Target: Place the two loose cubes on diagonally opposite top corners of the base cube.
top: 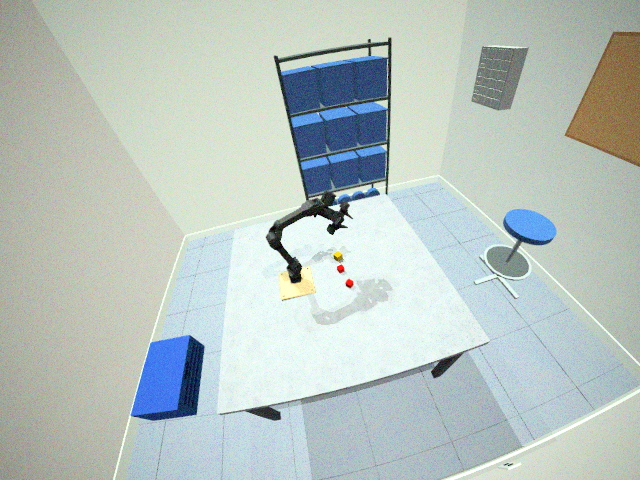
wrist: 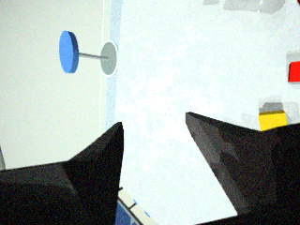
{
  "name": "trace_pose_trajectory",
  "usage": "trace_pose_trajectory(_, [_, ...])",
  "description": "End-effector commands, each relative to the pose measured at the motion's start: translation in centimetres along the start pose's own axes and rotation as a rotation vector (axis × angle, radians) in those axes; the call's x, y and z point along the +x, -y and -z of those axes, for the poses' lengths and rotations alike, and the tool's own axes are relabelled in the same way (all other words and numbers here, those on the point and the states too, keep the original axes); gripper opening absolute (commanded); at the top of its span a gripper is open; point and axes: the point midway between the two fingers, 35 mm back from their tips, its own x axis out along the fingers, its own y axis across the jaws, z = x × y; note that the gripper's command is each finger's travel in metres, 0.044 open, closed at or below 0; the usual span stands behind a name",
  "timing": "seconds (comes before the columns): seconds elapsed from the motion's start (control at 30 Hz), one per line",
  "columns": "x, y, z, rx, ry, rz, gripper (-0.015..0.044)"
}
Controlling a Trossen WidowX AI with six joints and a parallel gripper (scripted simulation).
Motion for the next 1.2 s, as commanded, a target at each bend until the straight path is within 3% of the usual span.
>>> trace_pose_trajectory(0.0, [2.8,4.6,-0.8,-0.065,-0.034,0.216,0.0265])
trace_pose_trajectory(0.17, [4.9,11.1,-2.2,-0.096,-0.127,0.519,0.0265])
trace_pose_trajectory(0.37, [4.7,17.4,-3.3,-0.049,-0.284,0.816,0.0265])
trace_pose_trajectory(0.6, [4.8,17.7,-3.2,-0.046,-0.289,0.825,0.0265])
trace_pose_trajectory(0.9, [8.4,21.8,-1.9,-0.047,-0.291,0.824,0.0265])
trace_pose_trajectory(1.17, [9.5,23.1,-1.5,-0.046,-0.289,0.825,0.0265])
